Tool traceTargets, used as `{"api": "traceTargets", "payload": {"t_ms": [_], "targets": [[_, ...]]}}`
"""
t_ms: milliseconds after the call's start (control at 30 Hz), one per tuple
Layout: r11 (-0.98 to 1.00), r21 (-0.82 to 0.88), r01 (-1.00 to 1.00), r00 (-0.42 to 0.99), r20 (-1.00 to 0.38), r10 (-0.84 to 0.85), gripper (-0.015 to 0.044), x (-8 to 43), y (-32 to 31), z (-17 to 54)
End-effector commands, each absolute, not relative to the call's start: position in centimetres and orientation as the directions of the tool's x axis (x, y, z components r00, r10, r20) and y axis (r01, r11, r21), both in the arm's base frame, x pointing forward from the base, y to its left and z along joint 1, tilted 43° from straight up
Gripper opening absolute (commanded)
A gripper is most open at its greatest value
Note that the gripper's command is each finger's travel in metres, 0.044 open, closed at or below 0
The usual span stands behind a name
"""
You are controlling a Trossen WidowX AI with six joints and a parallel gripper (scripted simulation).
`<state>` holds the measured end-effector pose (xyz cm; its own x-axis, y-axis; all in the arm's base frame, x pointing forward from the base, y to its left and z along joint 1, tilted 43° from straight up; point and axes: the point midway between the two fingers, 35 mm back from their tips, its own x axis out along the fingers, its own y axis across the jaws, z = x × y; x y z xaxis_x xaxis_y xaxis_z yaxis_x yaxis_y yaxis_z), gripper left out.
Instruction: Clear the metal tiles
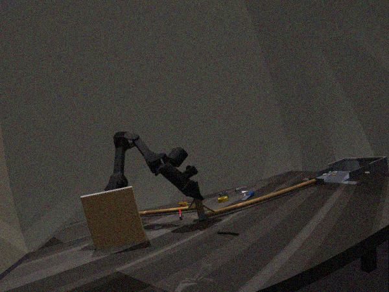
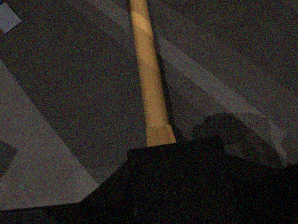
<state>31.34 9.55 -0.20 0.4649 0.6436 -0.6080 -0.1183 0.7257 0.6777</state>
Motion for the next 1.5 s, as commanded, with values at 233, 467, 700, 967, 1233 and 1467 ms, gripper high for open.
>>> {"api": "traceTargets", "payload": {"t_ms": [233, 467, 700, 967, 1233, 1467], "targets": [[0.724, 0.677, -0.132, 0.472, -0.599, 0.647, 0.0, 32.4, 10.0, 0.5], [0.723, 0.678, -0.135, 0.472, -0.597, 0.649, 0.0, 33.5, 10.4, 0.7], [0.722, 0.678, -0.138, 0.472, -0.596, 0.65, 0.0, 34.6, 10.8, 0.8], [0.72, 0.679, -0.142, 0.472, -0.593, 0.652, 0.0, 35.8, 11.1, 0.8], [0.719, 0.68, -0.145, 0.472, -0.591, 0.654, 0.0, 37.1, 11.3, 0.6], [0.719, 0.68, -0.146, 0.472, -0.591, 0.654, 0.0, 37.8, 11.5, 0.7]]}}
